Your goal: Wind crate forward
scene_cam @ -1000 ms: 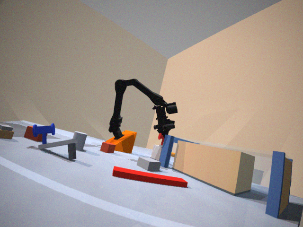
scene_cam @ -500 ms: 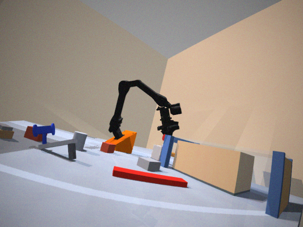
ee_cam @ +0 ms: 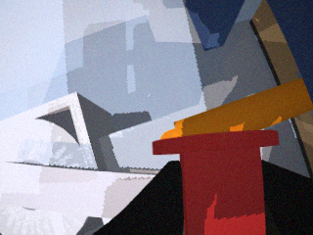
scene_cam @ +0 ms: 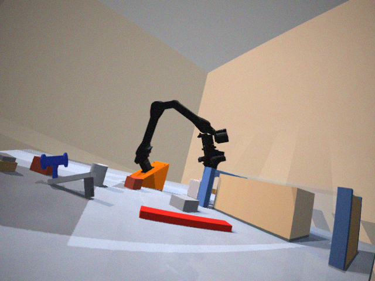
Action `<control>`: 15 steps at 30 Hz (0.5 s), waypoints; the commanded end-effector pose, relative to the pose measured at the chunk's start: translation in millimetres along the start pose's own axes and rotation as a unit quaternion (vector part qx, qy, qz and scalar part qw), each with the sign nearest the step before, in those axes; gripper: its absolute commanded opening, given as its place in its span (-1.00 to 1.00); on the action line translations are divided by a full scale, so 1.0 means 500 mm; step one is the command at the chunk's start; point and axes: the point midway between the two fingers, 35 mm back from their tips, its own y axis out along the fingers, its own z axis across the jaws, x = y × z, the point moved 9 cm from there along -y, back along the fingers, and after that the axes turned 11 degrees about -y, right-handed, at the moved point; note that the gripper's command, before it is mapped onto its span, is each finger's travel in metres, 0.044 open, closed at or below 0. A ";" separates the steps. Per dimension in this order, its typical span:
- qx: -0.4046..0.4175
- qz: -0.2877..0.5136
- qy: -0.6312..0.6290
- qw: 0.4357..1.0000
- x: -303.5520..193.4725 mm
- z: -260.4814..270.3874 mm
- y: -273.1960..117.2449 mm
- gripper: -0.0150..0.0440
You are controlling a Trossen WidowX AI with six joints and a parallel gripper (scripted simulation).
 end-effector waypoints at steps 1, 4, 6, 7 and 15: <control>-0.002 -0.006 0.002 1.000 0.020 -0.003 0.014 -0.49; -0.002 -0.006 0.002 1.000 0.028 -0.004 0.018 -0.49; -0.002 -0.006 0.002 1.000 0.033 -0.004 0.020 -0.49; -0.002 -0.006 0.002 1.000 0.037 -0.004 0.021 -0.49; -0.002 -0.007 0.002 1.000 0.059 -0.002 0.030 -0.49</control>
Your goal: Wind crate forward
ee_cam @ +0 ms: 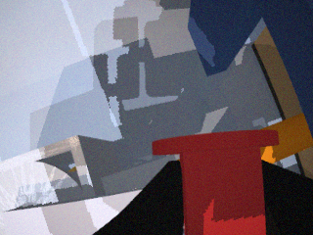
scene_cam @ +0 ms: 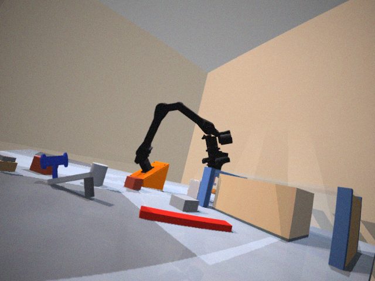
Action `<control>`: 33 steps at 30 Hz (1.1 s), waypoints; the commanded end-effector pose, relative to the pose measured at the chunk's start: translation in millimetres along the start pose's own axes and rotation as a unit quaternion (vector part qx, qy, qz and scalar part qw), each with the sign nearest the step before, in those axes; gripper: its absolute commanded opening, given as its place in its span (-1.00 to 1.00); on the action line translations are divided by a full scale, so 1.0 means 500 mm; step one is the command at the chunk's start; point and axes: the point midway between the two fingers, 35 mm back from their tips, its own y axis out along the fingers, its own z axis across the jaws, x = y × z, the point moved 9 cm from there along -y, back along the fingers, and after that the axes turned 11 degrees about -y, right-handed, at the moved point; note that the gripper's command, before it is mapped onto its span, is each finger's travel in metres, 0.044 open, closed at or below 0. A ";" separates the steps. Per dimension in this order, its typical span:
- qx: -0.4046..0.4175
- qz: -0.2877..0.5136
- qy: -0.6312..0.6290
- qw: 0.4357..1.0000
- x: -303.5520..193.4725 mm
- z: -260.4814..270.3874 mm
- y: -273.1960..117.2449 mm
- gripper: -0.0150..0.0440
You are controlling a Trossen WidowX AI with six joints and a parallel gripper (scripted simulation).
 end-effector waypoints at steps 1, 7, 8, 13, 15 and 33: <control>0.003 -0.004 0.001 1.000 0.016 0.003 0.012 -0.49; 0.003 -0.005 0.001 1.000 0.033 0.006 0.019 -0.49; 0.003 -0.005 0.001 1.000 0.036 0.007 0.020 -0.49; 0.003 -0.005 0.001 1.000 0.049 0.011 0.025 -0.49; 0.003 -0.005 0.001 1.000 0.054 0.013 0.027 -0.49; 0.003 -0.006 0.001 1.000 0.099 0.039 0.044 -0.49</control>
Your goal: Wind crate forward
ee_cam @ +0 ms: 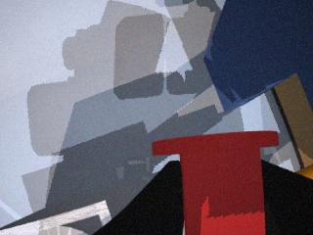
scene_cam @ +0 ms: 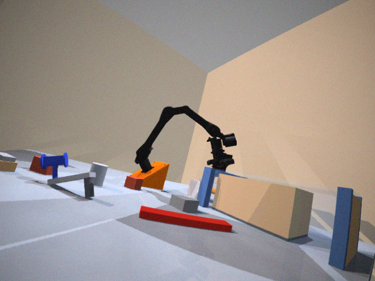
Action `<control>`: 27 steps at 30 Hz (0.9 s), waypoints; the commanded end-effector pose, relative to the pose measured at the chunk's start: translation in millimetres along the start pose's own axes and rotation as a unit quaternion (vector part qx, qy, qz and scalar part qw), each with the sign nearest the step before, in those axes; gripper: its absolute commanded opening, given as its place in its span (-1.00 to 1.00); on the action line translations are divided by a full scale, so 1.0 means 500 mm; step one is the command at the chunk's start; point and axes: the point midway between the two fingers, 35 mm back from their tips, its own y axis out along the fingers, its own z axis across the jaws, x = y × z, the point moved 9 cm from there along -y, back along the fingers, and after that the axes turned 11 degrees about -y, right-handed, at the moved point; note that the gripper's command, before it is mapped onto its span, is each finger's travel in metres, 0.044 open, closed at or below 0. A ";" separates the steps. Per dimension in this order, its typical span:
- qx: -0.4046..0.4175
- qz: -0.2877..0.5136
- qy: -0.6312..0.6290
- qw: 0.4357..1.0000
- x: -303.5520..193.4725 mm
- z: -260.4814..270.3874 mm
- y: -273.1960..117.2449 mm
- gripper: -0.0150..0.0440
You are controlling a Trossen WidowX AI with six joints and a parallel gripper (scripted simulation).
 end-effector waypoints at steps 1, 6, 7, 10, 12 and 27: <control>0.008 -0.011 -0.006 1.000 0.027 0.022 0.013 -0.49; 0.008 -0.011 -0.006 1.000 0.037 0.032 0.017 -0.49; 0.008 -0.011 -0.006 1.000 0.040 0.034 0.017 -0.49; 0.008 -0.011 -0.006 1.000 0.046 0.040 0.019 -0.49; 0.008 -0.011 -0.006 1.000 0.050 0.045 0.020 -0.49; 0.009 -0.012 -0.007 1.000 0.076 0.082 0.027 -0.49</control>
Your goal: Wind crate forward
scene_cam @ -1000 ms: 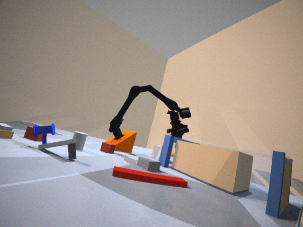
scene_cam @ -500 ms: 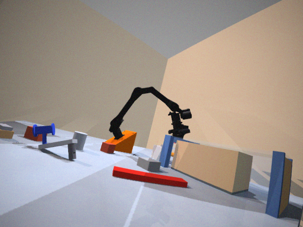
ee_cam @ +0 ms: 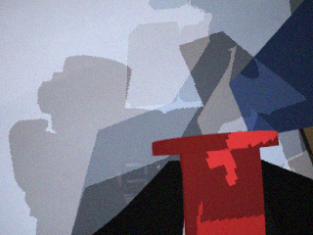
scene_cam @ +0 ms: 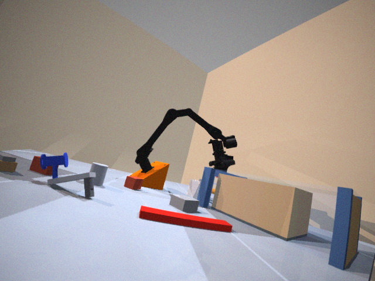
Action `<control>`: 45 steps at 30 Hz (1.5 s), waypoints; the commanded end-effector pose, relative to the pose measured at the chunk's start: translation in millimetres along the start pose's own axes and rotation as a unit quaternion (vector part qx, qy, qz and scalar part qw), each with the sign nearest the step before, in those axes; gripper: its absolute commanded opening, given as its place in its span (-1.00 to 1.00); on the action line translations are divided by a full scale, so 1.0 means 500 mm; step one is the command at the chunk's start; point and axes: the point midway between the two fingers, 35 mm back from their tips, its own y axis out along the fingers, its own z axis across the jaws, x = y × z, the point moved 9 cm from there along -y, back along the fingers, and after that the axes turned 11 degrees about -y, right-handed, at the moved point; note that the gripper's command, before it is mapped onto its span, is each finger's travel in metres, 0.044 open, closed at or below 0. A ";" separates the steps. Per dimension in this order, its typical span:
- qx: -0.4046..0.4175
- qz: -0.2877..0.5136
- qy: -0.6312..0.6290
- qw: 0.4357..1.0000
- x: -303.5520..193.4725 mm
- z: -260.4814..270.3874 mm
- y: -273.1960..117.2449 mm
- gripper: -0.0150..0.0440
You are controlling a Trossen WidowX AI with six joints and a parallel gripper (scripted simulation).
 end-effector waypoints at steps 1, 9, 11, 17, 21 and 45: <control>0.017 -0.008 -0.013 1.000 0.022 0.039 0.009 -0.49; 0.018 -0.008 -0.013 1.000 0.033 0.061 0.011 -0.49; 0.018 -0.008 -0.013 1.000 0.034 0.066 0.011 -0.49; 0.018 -0.009 -0.013 1.000 0.040 0.084 0.011 -0.49; 0.019 -0.009 -0.013 1.000 0.043 0.096 0.011 -0.49; 0.020 -0.009 -0.014 1.000 0.047 0.169 0.004 -0.49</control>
